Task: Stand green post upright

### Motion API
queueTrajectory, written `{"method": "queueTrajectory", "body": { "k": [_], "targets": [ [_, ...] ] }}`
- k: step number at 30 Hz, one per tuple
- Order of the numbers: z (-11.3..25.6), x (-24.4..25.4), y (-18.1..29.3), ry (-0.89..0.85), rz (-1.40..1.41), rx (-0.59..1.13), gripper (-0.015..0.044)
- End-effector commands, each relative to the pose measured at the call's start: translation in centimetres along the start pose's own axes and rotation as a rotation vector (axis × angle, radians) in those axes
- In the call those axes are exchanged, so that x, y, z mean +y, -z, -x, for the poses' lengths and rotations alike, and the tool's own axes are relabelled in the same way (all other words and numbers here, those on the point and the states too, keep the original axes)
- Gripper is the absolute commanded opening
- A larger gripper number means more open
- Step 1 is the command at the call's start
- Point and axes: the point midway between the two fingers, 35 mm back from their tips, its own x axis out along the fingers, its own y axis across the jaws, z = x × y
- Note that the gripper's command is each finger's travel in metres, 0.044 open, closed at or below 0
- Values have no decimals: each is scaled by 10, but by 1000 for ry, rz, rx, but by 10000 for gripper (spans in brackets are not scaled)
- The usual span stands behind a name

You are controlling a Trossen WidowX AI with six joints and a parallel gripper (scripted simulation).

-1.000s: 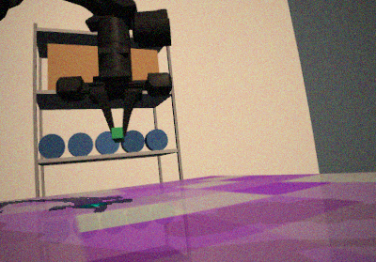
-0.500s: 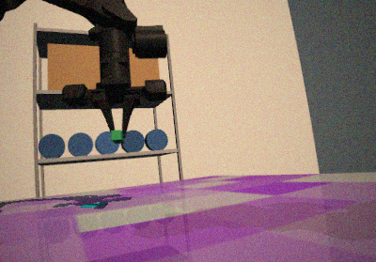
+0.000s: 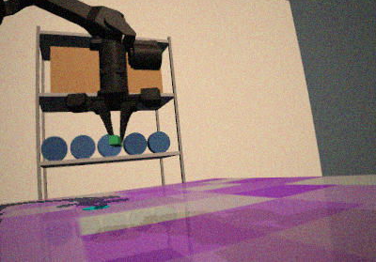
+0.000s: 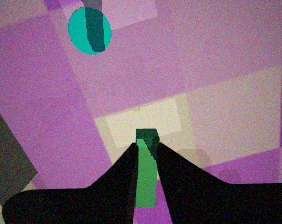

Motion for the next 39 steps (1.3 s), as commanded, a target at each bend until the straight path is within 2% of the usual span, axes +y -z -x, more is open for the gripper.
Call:
{"method": "queueTrajectory", "body": {
  "k": [1, 39],
  "targets": [
    [3, 6, -12, 6, -11, -3, 23],
    [12, 73, -105, -3, -93, -21, 23]
  ]
}}
